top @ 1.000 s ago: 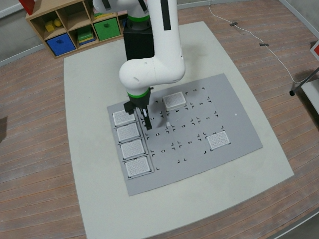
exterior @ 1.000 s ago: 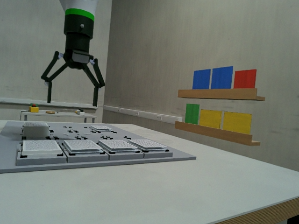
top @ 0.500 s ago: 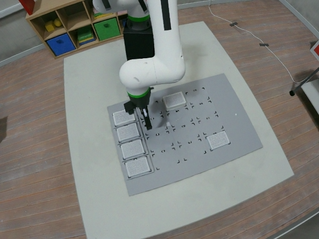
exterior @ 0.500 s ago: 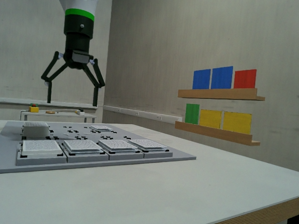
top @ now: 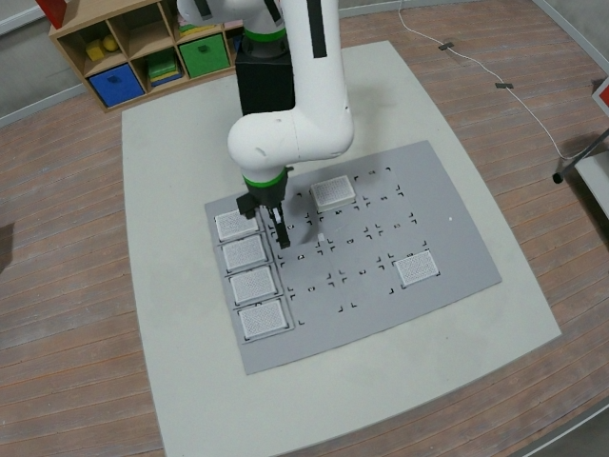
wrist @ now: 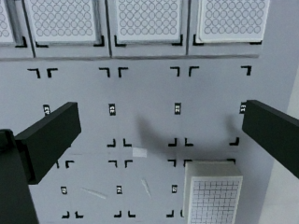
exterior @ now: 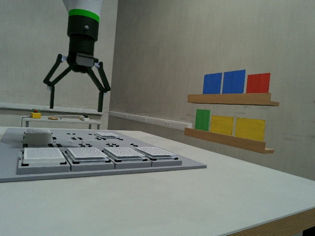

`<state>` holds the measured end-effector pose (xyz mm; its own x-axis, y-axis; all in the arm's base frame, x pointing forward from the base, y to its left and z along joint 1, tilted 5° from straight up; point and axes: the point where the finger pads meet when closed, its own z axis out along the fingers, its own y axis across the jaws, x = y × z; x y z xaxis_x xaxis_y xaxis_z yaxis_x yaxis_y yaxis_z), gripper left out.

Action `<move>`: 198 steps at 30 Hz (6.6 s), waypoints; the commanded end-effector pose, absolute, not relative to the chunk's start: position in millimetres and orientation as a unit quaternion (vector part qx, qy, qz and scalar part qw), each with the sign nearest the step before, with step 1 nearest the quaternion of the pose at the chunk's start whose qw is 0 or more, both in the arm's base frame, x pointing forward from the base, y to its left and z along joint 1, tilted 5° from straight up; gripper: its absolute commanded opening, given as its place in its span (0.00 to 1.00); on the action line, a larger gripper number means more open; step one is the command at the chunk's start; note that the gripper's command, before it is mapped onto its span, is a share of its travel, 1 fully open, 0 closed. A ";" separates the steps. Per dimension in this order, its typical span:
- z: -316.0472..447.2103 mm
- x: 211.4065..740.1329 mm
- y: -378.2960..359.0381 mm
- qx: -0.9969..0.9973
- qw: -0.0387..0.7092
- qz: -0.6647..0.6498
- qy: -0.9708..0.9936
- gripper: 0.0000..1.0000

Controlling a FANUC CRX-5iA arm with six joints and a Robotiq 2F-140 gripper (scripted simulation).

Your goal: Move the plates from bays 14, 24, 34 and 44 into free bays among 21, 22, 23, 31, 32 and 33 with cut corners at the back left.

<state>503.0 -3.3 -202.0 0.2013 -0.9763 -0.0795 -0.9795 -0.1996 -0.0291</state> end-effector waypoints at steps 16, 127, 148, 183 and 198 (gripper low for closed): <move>-200.3 501.4 8.4 -0.774 0.037 0.021 0.632 1.00; -183.8 459.5 211.7 -0.774 0.037 0.021 0.632 1.00; -177.8 444.1 286.0 -0.774 0.037 0.021 0.631 1.00; -175.2 437.7 317.2 -0.774 0.037 0.021 0.631 1.00; -175.2 437.7 317.2 -0.774 0.037 0.021 0.631 1.00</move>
<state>437.0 316.8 -176.1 0.2013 -0.9763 -0.0792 -0.9795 -0.1996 -0.0290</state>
